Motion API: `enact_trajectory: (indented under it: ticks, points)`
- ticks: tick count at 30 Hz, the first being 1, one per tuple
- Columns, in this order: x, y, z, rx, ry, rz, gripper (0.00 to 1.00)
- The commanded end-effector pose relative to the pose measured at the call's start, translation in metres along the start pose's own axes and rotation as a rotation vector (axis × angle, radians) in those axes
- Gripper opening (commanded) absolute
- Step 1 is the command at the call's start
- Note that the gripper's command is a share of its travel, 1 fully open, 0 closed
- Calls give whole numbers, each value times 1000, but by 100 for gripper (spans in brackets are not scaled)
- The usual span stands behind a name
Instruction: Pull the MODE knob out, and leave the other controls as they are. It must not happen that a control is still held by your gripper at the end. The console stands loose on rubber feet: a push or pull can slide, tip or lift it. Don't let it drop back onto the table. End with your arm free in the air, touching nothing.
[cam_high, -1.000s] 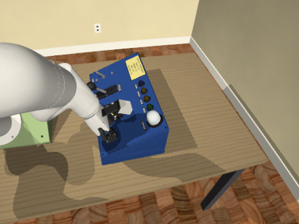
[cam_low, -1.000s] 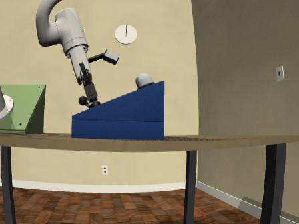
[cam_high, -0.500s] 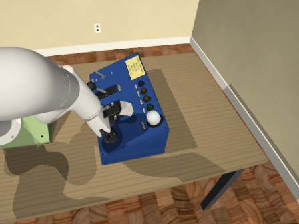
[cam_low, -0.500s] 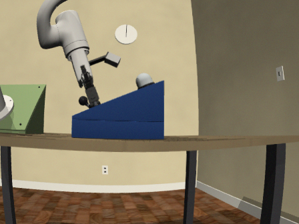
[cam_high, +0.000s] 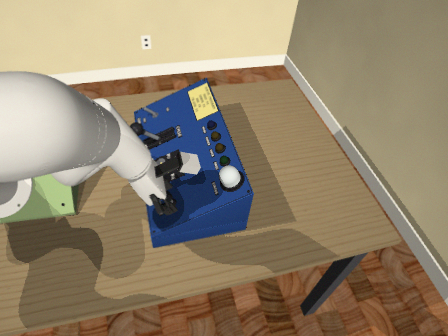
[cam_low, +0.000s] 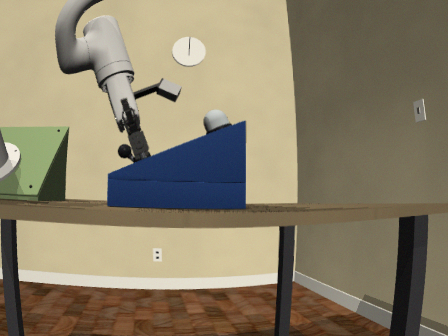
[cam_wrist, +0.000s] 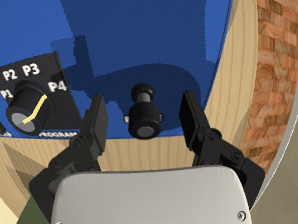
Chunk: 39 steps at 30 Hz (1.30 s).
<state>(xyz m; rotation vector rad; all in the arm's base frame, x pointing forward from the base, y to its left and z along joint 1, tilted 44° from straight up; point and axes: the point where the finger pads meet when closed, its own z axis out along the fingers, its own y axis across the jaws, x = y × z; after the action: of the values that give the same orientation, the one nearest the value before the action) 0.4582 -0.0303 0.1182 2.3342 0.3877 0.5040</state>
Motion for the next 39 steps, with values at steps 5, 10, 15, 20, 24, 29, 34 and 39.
enact_trajectory:
  ticks: [5, 10, 15, 20, 24, 29, 34, 39]
  points:
    - [1, 0, 3, 0, 1, 0, 76]
    - [1, 0, 3, 0, 1, 0, 76]
    - [1, 0, 3, 0, 1, 0, 76]
    - [1, 0, 3, 0, 1, 0, 0]
    - [1, 0, 3, 0, 1, 0, 0]
    - [1, 0, 3, 0, 1, 0, 0]
    - [1, 0, 3, 0, 1, 0, 0]
    - [1, 0, 3, 0, 1, 0, 0]
